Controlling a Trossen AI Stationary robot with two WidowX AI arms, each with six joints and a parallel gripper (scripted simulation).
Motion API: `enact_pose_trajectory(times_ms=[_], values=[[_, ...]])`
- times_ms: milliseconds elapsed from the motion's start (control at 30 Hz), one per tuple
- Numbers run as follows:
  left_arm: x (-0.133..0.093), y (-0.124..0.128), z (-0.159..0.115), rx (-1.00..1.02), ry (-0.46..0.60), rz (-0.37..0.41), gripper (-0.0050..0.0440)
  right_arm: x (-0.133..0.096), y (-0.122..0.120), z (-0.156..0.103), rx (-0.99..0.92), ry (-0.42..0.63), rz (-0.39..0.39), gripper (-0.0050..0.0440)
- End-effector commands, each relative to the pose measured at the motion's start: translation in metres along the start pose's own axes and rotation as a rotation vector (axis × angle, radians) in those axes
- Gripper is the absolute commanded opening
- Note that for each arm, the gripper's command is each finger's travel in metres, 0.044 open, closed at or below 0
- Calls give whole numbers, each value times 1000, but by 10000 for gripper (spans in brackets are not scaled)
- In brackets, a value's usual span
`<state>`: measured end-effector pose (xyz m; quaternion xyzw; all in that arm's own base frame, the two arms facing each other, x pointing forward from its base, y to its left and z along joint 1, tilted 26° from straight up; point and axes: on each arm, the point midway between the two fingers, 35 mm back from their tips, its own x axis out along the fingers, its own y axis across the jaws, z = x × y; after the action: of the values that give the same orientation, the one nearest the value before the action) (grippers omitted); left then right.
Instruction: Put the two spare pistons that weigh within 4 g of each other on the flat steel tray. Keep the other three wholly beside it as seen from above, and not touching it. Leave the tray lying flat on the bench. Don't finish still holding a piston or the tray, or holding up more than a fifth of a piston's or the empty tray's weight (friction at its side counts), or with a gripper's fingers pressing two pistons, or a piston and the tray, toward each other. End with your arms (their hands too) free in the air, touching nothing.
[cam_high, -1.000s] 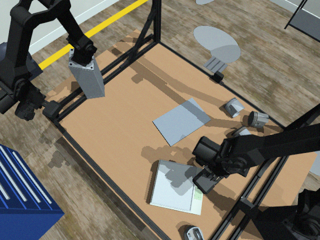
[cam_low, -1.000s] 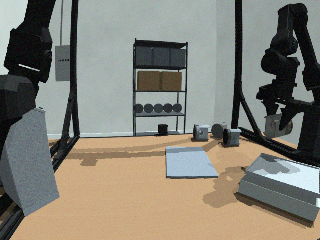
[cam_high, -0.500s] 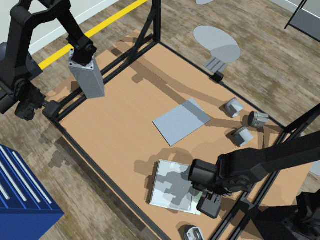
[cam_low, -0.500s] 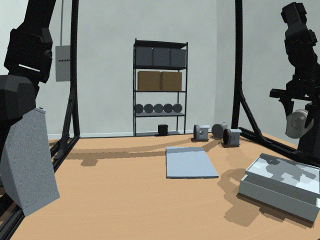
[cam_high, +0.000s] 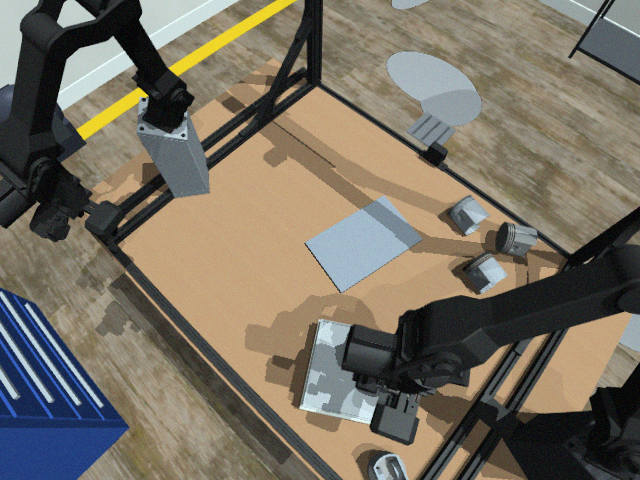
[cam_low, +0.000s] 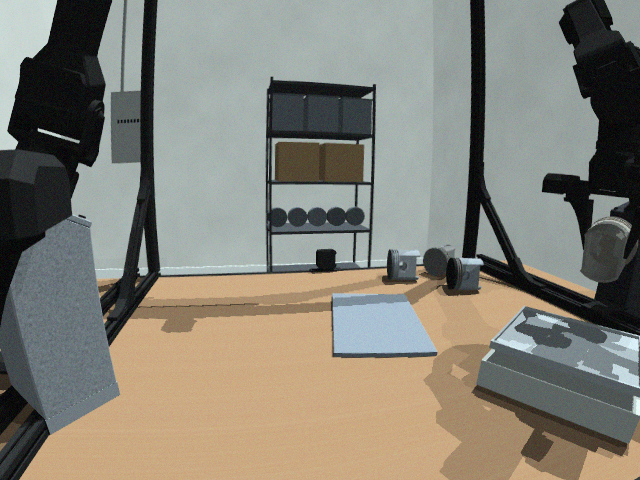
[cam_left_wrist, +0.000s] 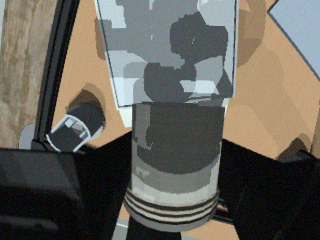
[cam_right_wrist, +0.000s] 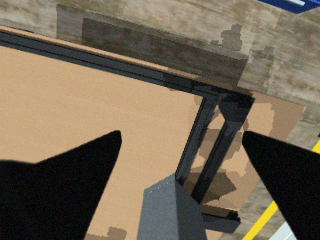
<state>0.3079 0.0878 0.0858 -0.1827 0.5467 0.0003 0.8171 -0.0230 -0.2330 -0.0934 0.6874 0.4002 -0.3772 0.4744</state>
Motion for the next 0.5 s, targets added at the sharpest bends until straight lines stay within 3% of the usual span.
enact_pose_trajectory(times_ms=[0,467], values=[[-1,2,21,-4,-2,2,158,0,0,0,0,1,2,440],[0,6,81,-4,-2,2,158,0,0,0,0,1,2,440]])
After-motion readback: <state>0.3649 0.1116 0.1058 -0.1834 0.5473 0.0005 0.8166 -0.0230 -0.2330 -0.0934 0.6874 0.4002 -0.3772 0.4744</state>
